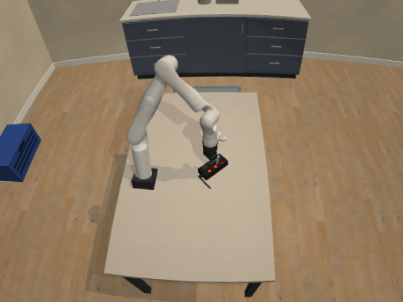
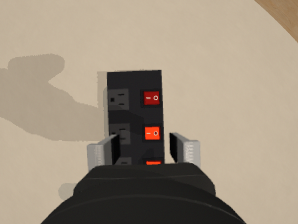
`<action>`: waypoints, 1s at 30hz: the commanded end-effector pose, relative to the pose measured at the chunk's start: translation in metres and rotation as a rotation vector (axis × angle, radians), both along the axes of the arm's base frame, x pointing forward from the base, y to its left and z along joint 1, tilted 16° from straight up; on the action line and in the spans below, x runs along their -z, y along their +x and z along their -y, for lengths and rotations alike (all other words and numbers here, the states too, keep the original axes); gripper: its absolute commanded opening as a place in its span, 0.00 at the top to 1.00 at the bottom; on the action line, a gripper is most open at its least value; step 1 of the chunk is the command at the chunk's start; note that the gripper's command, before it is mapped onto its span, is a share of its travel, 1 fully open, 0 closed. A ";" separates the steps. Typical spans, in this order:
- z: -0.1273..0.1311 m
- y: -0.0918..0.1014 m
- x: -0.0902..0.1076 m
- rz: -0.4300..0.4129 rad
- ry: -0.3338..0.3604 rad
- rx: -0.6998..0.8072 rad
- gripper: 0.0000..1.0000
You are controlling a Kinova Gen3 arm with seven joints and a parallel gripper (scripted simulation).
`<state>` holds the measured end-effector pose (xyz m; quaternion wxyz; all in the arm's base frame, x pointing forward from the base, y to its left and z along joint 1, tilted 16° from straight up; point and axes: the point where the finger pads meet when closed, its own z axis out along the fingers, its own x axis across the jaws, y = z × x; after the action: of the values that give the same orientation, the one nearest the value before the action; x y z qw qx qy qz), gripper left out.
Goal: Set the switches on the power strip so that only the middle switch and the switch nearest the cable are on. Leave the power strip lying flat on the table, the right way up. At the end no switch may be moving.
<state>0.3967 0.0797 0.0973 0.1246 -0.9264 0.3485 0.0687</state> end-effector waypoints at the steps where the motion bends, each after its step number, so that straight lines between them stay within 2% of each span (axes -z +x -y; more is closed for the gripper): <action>1: 0.004 0.006 -0.018 0.021 0.000 0.003 0.00; 3: 0.007 0.006 -0.030 0.021 0.000 0.003 0.00; 5: 0.007 0.006 -0.030 0.021 0.000 0.003 0.00; 11: 0.017 0.007 -0.062 0.021 0.000 0.003 0.00; 15: 0.021 0.007 -0.075 0.021 0.000 0.003 0.00; 30: 0.022 0.008 -0.080 0.021 0.000 0.003 0.00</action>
<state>0.4038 0.0578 0.1768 0.1281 -0.9267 0.3483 0.0598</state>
